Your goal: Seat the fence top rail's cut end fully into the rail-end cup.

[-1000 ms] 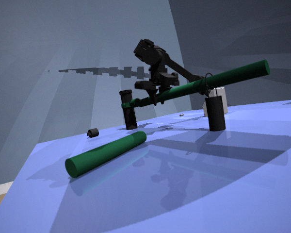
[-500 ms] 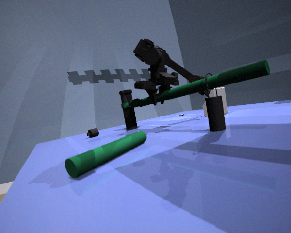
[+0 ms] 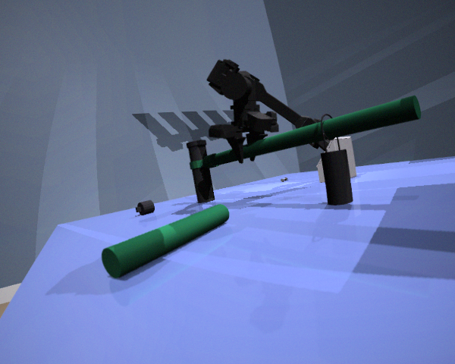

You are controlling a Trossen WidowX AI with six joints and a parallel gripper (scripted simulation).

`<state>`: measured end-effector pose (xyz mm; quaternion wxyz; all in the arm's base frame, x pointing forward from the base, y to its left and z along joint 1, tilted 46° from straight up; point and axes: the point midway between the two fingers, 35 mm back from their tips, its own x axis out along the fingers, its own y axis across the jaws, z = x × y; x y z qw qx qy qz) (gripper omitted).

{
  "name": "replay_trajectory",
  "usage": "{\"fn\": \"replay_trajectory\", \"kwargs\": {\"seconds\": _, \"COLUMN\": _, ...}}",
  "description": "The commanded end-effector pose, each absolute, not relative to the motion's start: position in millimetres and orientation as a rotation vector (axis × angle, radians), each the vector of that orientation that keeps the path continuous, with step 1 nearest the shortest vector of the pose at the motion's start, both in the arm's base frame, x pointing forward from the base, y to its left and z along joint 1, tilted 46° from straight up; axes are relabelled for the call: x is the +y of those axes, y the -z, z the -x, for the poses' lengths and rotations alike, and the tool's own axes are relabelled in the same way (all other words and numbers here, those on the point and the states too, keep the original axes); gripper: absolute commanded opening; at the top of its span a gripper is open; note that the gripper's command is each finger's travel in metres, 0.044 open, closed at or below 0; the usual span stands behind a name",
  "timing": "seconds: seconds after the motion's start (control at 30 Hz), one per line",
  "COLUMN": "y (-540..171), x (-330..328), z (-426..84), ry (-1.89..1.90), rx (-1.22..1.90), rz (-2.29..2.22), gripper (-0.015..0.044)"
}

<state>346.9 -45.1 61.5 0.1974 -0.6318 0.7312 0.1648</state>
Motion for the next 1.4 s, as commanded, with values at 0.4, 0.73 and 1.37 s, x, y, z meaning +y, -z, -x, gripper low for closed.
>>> {"fn": "replay_trajectory", "kwargs": {"seconds": 0.4, "y": -76.6, "x": -61.0, "z": -345.1, "ry": -0.456, "rx": 2.046, "rz": 1.772, "gripper": 0.0}}
{"fn": "replay_trajectory", "kwargs": {"seconds": 0.73, "y": -76.6, "x": -61.0, "z": -345.1, "ry": -0.456, "rx": 2.046, "rz": 1.772, "gripper": 0.0}}
{"fn": "replay_trajectory", "kwargs": {"seconds": 1.37, "y": -76.6, "x": -61.0, "z": -345.1, "ry": -0.456, "rx": 2.046, "rz": 1.772, "gripper": 0.0}}
